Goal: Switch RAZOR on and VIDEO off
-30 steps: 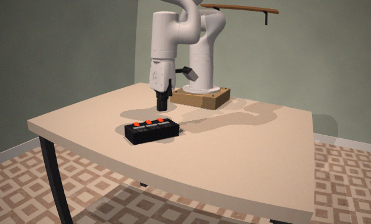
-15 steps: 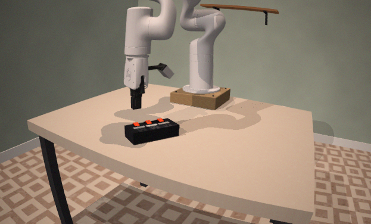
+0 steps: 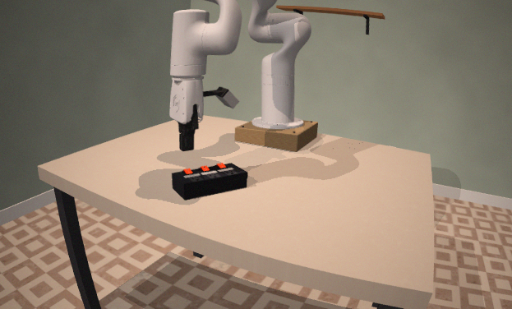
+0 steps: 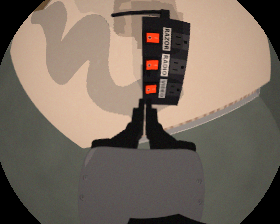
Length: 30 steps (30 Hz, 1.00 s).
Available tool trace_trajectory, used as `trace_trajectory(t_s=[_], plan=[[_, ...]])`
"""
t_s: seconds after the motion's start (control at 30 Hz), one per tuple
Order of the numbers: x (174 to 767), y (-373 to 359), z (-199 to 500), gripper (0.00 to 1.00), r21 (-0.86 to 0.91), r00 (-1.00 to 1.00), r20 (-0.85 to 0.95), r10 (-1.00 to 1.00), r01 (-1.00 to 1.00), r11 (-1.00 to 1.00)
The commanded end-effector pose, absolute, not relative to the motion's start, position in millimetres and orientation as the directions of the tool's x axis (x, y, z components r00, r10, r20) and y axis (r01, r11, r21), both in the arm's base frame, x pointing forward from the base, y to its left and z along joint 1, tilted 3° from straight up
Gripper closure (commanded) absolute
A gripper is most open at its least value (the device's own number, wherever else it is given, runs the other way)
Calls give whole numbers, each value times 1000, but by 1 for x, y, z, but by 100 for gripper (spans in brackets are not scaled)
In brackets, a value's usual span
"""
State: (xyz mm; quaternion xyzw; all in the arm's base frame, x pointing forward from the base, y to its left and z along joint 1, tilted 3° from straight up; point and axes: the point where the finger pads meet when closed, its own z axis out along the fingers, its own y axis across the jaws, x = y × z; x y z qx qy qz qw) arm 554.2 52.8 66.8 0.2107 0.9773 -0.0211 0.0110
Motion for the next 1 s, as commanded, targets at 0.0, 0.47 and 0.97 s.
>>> trace_trajectory(t_s=[0.0, 0.47, 0.97], plan=[[555, 53, 68, 100, -35, -911, -32, 411, 412, 910], [555, 53, 68, 100, -35, -911, -32, 411, 412, 910], [555, 53, 64, 100, -36, -911, -32, 411, 412, 910]])
